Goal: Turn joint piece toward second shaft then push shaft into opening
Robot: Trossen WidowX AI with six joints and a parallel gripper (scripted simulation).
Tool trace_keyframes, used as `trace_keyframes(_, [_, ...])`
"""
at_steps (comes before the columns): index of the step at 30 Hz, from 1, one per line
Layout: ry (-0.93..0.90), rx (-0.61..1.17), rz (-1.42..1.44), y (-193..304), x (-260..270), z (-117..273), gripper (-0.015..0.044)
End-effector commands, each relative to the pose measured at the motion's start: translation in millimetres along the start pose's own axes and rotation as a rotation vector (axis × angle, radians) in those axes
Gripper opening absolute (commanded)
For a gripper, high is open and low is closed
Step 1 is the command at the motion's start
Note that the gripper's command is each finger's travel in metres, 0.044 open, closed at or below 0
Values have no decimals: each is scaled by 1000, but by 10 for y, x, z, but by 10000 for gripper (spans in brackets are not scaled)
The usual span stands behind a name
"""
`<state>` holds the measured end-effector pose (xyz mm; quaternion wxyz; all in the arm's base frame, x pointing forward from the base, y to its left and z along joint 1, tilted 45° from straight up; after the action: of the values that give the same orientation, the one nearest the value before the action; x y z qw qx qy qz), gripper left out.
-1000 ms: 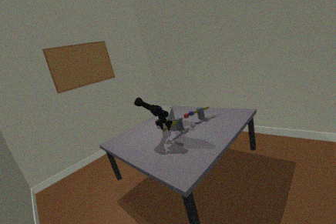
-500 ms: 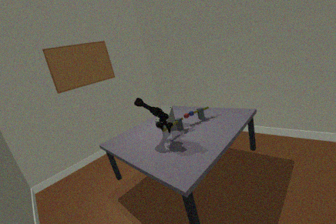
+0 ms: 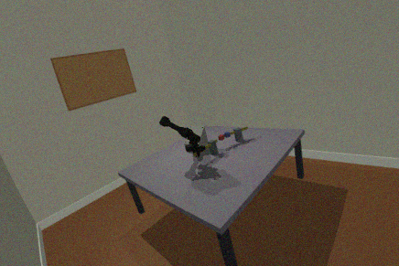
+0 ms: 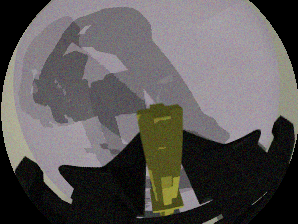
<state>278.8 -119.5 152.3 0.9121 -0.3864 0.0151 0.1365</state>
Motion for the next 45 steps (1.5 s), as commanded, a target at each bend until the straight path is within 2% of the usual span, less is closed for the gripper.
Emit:
trace_keyframes(1, [-3, 4, 4, 7, 4, -6, 102])
trace_keyframes(9, [-3, 4, 4, 7, 4, -6, 102])
trace_keyframes(14, [-3, 4, 4, 7, 4, -6, 69])
trace_keyframes(19, [-2, 1, 1, 1, 3, -1, 67])
trace_keyframes(26, [-2, 0, 0, 0, 2, -1, 20])
trace_keyframes(27, [-2, 0, 0, 0, 2, -1, 0])
trace_keyframes(45, [9, 7, 4, 199, 54, -10, 0])
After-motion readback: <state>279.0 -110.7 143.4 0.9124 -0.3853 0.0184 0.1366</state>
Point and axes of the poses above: the point midway between the two fingers, 35 mm back from their tips, its own z axis back along the fingers, its own x axis across the jaws, y = z × x, the point moved 5 cm from there along z, back along the fingers, and after that the axes turned 13 degrees about z, right-handed, at the moved point
